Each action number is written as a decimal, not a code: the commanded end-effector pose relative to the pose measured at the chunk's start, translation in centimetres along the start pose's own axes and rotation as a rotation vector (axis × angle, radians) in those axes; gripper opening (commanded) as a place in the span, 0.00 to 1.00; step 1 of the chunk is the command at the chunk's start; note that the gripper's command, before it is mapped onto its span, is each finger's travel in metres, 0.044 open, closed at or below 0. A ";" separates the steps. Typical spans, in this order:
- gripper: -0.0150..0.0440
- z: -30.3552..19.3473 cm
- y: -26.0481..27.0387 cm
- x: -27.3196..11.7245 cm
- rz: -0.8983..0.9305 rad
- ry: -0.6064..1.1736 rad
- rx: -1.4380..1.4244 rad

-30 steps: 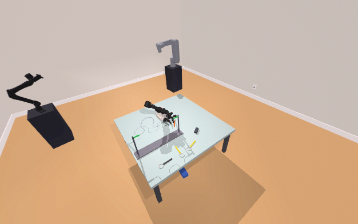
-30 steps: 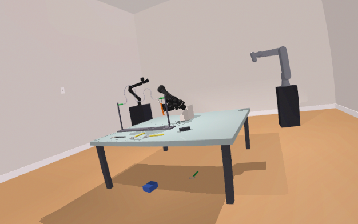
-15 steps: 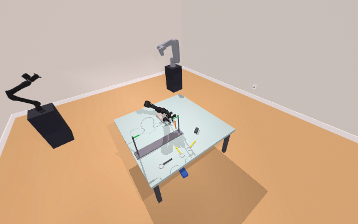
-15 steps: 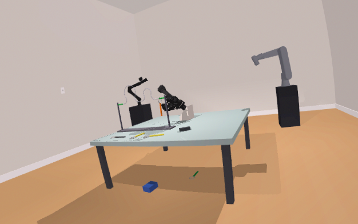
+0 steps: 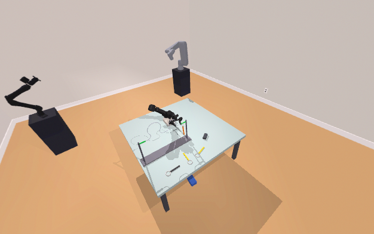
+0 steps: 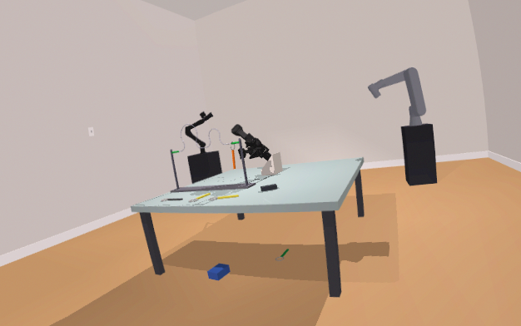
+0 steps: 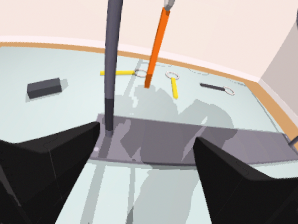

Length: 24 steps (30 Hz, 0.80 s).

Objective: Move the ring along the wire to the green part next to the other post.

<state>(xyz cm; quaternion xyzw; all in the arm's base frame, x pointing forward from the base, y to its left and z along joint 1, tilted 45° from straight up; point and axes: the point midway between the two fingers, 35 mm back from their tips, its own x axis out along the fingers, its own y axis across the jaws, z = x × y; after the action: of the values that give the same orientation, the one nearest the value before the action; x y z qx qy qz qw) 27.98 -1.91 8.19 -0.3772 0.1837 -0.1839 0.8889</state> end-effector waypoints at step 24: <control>1.00 -0.2 -0.1 -0.4 -0.005 0.005 0.005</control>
<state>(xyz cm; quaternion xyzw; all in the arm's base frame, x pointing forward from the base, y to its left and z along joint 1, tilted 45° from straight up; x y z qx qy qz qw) 27.57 -1.83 8.20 -0.3772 0.1836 -0.1847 0.8888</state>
